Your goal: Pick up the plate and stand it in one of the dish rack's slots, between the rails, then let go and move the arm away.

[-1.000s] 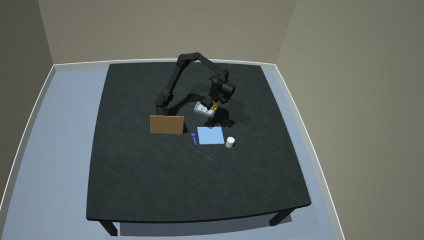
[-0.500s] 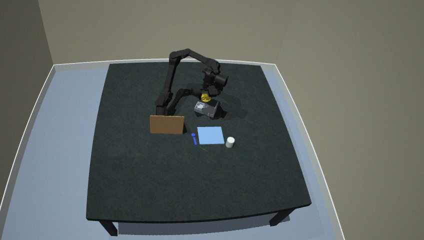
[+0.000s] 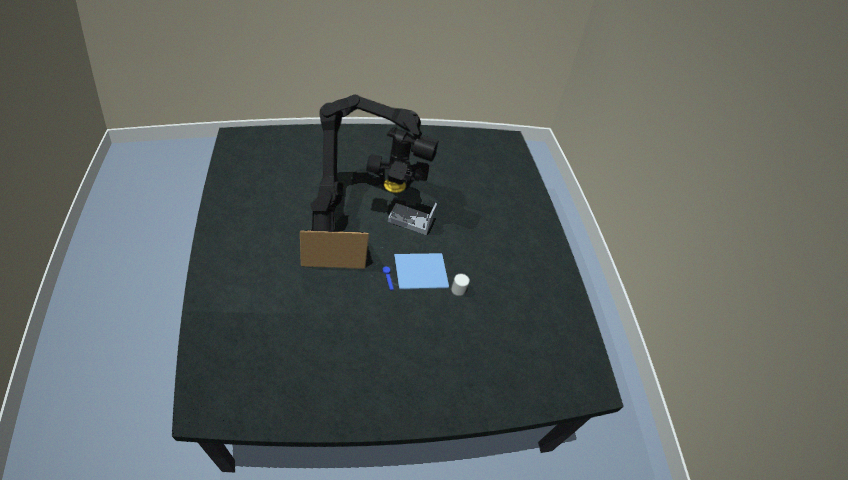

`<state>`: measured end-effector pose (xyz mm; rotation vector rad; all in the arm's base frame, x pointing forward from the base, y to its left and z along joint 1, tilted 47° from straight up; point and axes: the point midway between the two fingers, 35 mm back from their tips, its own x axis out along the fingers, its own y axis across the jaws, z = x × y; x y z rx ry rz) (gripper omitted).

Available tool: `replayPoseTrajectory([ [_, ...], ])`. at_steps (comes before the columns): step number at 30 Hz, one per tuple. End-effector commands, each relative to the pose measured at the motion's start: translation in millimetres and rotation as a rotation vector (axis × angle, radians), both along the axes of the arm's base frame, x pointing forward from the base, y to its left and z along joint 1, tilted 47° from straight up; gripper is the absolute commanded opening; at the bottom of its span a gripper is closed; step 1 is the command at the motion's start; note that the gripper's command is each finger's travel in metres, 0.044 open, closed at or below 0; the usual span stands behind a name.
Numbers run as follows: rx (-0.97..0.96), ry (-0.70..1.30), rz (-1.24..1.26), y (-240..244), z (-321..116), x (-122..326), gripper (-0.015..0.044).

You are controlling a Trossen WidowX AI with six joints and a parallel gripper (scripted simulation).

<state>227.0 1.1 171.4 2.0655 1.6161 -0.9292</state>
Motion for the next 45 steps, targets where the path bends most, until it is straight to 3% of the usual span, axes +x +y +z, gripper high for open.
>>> replayPoseTrajectory([
  [1, 0.026, 0.103, -0.099, 14.1, 7.2, -14.0, 0.0],
  [11, 0.025, 0.165, -0.145, 22.4, 8.3, -22.9, 0.0],
  [45, -0.746, -0.031, 0.293, 24.9, -68.8, -46.0, 0.0],
])
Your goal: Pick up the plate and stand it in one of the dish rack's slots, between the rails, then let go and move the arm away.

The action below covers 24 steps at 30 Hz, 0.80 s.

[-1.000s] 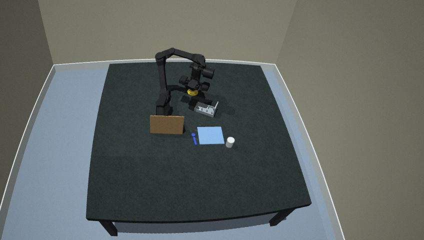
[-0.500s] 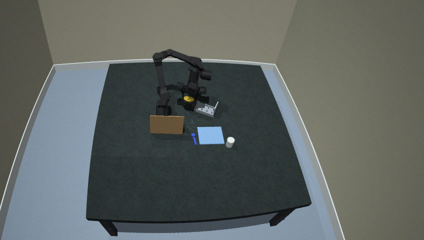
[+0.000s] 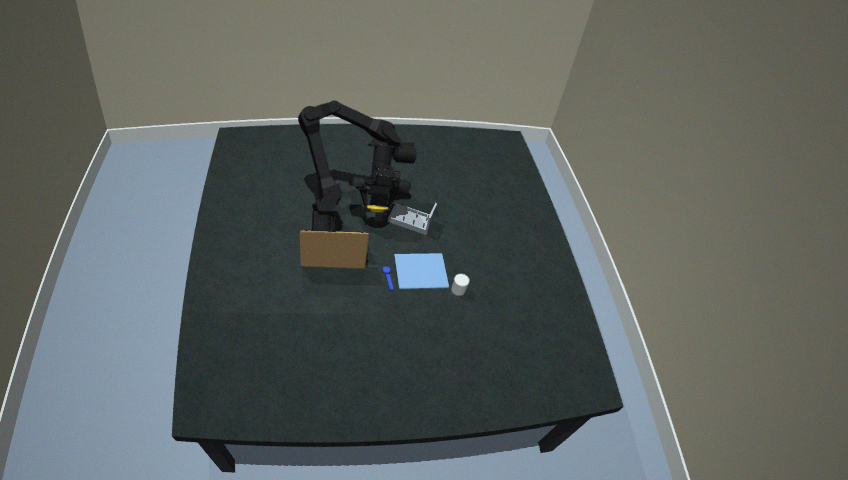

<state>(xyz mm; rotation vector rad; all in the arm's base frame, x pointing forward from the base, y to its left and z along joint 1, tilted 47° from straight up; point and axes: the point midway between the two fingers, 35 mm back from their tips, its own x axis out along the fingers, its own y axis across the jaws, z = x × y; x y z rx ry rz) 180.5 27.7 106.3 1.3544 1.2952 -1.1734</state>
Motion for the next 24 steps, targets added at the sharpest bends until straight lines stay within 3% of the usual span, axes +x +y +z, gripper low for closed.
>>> replayPoseTrajectory([
  [1, -0.089, -0.048, 0.048, -2.2, -4.9, 0.9, 0.0],
  [24, -0.49, -0.378, 0.258, -2.4, -9.8, 20.6, 0.0],
])
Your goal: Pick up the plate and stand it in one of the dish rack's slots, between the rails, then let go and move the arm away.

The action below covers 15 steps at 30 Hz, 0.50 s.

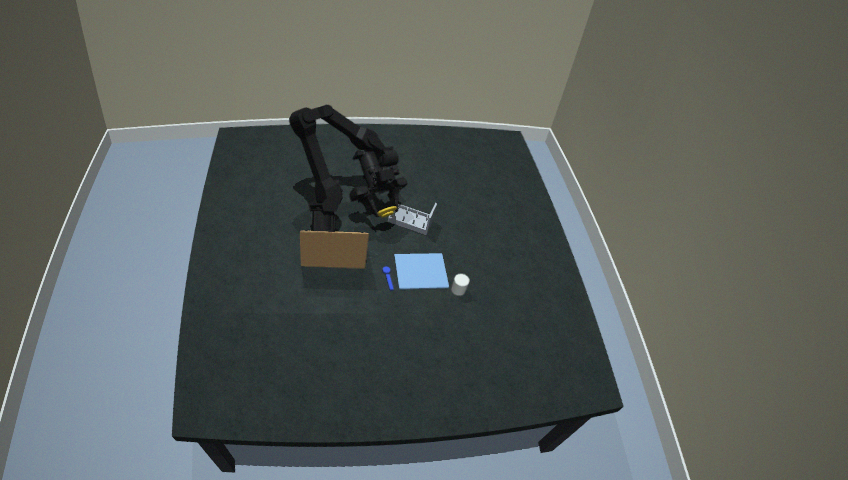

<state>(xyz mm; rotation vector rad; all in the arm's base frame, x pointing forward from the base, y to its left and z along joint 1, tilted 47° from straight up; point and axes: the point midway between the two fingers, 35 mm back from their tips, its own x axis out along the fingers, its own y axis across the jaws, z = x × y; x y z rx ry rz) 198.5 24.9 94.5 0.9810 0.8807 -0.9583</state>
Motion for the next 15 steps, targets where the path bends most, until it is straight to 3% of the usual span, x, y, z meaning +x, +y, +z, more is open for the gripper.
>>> replayPoseTrajectory([
  [1, -0.059, -0.079, 0.029, 0.9, 2.7, 3.6, 0.0],
  [15, -0.214, -0.343, 0.117, 11.5, 16.8, 13.6, 0.0],
])
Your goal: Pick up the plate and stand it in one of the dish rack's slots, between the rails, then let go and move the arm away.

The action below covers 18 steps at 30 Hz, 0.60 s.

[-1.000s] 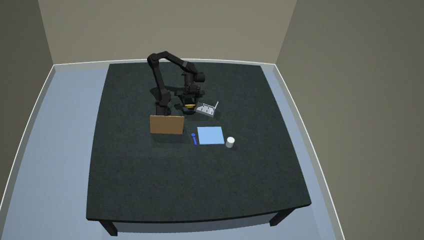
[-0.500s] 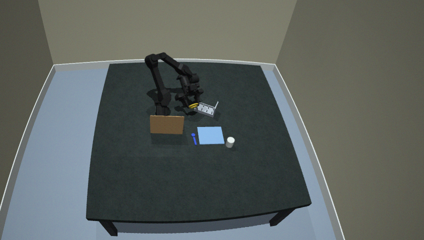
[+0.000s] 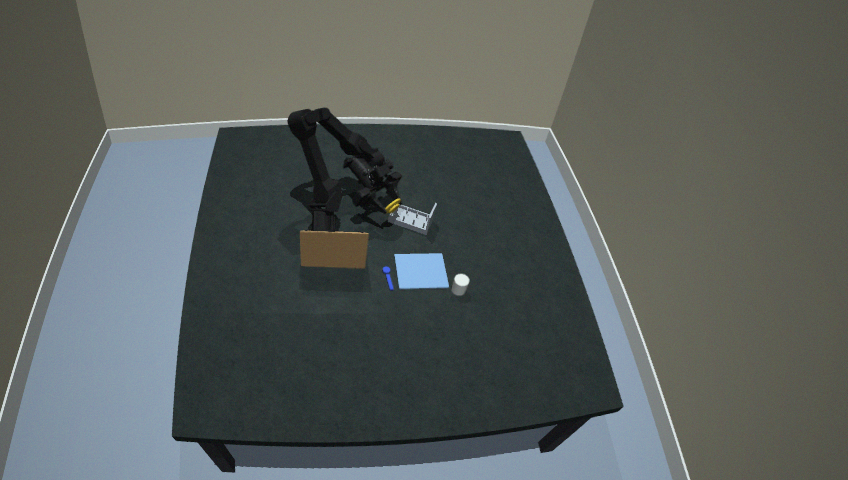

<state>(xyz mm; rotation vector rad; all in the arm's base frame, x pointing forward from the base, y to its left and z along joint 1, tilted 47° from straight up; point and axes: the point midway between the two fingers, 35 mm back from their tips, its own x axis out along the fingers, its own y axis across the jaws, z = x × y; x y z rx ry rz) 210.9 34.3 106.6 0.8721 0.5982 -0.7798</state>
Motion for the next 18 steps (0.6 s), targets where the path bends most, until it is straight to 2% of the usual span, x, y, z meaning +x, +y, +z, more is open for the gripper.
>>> replayPoseTrajectory([
  [1, -0.035, -0.091, 0.02, 3.0, 6.0, 1.5, 0.0],
  [18, -0.119, -0.436, 0.086, 20.5, 32.7, -1.3, 0.0],
])
